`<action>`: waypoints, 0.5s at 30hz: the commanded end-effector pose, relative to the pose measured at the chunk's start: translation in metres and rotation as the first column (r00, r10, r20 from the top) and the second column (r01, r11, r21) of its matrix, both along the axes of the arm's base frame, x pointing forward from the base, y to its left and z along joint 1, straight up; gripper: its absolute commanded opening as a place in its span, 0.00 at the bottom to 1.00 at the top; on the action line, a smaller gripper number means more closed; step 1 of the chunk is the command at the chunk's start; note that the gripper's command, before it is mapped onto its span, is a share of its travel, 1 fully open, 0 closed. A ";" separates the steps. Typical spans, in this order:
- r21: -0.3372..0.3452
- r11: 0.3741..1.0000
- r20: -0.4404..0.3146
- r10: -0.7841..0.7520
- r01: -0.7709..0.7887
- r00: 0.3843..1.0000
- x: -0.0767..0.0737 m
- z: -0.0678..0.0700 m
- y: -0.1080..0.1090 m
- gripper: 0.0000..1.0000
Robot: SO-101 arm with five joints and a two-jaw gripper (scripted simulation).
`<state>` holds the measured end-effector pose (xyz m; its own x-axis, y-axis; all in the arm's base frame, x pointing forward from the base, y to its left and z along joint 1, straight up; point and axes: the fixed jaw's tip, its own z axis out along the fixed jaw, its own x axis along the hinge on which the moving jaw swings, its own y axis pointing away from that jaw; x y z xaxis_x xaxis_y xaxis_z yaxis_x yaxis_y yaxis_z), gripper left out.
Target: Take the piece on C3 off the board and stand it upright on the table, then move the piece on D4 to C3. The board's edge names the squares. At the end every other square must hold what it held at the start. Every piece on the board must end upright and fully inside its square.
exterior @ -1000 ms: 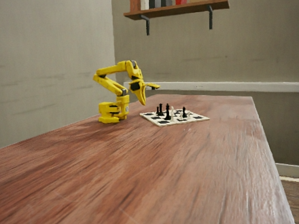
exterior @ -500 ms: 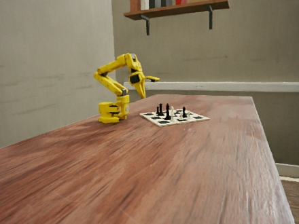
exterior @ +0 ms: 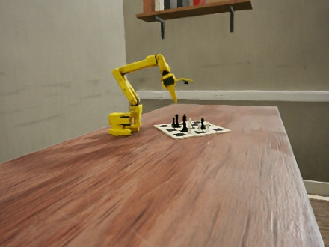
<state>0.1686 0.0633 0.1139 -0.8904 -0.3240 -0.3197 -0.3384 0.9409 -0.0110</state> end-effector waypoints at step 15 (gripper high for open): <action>-0.002 0.987 -0.038 0.161 -0.161 0.986 0.033 -0.010 0.058 0.10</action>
<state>0.2014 0.1193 0.1038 -0.8333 -0.4675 -0.2950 -0.4883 0.8727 -0.0037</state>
